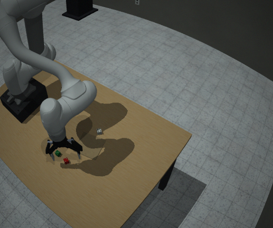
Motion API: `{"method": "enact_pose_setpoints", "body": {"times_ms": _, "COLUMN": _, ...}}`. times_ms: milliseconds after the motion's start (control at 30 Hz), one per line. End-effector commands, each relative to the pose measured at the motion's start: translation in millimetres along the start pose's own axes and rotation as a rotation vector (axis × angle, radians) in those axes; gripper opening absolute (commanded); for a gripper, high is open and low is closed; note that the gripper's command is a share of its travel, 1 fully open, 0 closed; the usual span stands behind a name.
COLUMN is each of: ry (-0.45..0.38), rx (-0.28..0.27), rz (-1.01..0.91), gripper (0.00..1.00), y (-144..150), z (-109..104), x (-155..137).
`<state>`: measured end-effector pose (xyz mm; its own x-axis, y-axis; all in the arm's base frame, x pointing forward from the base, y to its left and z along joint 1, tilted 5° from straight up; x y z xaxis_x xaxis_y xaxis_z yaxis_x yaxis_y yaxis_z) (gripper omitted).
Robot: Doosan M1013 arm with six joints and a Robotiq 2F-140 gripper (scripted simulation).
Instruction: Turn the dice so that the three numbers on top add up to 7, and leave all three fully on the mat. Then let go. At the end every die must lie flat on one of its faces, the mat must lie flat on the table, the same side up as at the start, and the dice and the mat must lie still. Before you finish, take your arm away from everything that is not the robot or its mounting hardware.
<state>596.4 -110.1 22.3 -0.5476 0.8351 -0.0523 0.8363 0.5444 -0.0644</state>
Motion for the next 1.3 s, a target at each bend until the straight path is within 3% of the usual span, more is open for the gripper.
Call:
{"method": "enact_pose_setpoints", "body": {"times_ms": 0, "ry": -0.002, "rx": 0.000, "rz": 0.001, "gripper": 1.00, "y": 0, "z": 3, "x": -1}}
{"method": "enact_pose_setpoints", "body": {"times_ms": 367, "ry": -0.002, "rx": 0.000, "rz": 0.001, "gripper": 1.00, "y": -6, "z": 4, "x": 3}}
{"method": "enact_pose_setpoints", "body": {"times_ms": 733, "ry": -0.002, "rx": 0.000, "rz": 0.001, "gripper": 1.00, "y": -51, "z": 4, "x": 32}}
{"method": "enact_pose_setpoints", "body": {"times_ms": 1267, "ry": -0.002, "rx": 0.000, "rz": 0.001, "gripper": 1.00, "y": -60, "z": 4, "x": 38}}
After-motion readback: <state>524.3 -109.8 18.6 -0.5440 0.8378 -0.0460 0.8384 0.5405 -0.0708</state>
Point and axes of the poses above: the point where the finger pads meet when closed, its own z axis out along the fingers, its own y axis across the jaws, x = y × z, the point moved 5 cm from there along -z, back along the fingers, and after that the axes turned 14 degrees about z, right-handed, at the moved point
